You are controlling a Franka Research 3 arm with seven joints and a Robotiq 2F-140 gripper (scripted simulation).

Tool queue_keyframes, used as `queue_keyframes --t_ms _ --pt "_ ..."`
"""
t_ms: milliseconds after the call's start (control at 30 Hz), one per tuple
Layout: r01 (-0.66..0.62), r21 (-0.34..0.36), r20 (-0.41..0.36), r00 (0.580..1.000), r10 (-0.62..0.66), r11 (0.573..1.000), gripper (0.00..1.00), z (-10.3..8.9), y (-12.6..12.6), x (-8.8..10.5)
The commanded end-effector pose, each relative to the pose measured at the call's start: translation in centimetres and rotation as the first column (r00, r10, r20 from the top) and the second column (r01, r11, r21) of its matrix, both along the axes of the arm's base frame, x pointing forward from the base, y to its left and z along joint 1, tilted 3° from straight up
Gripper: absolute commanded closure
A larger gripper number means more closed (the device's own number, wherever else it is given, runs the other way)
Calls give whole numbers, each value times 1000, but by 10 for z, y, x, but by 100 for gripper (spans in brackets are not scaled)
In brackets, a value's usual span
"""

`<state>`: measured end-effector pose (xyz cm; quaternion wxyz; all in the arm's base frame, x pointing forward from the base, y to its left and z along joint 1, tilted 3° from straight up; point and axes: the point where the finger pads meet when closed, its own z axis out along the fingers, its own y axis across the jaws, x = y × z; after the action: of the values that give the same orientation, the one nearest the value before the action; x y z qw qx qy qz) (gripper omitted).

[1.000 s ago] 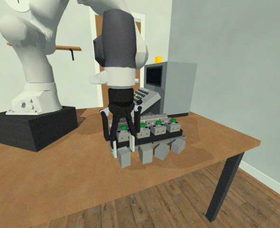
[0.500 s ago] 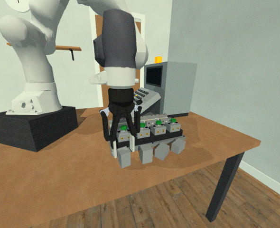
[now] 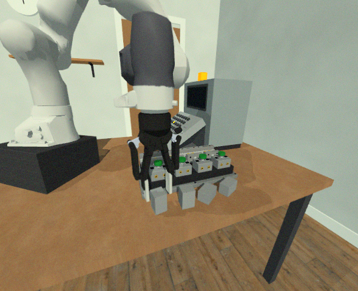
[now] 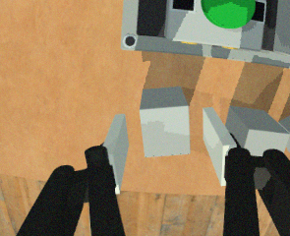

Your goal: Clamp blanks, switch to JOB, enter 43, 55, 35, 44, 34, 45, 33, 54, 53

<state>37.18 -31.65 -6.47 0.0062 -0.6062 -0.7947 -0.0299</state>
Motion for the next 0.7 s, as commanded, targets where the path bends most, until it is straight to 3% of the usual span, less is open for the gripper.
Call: queue_keyframes --t_ms 0,133,167,667 --pt "-6 -2 1 1000 6 1000 60 0 -1 0" --pt "-6 -2 1 1000 6 1000 60 0 -1 0" --pt "-6 -2 1 1000 6 1000 100 0 -1 0" --pt "-6 -2 1 1000 6 1000 100 0 -1 0"
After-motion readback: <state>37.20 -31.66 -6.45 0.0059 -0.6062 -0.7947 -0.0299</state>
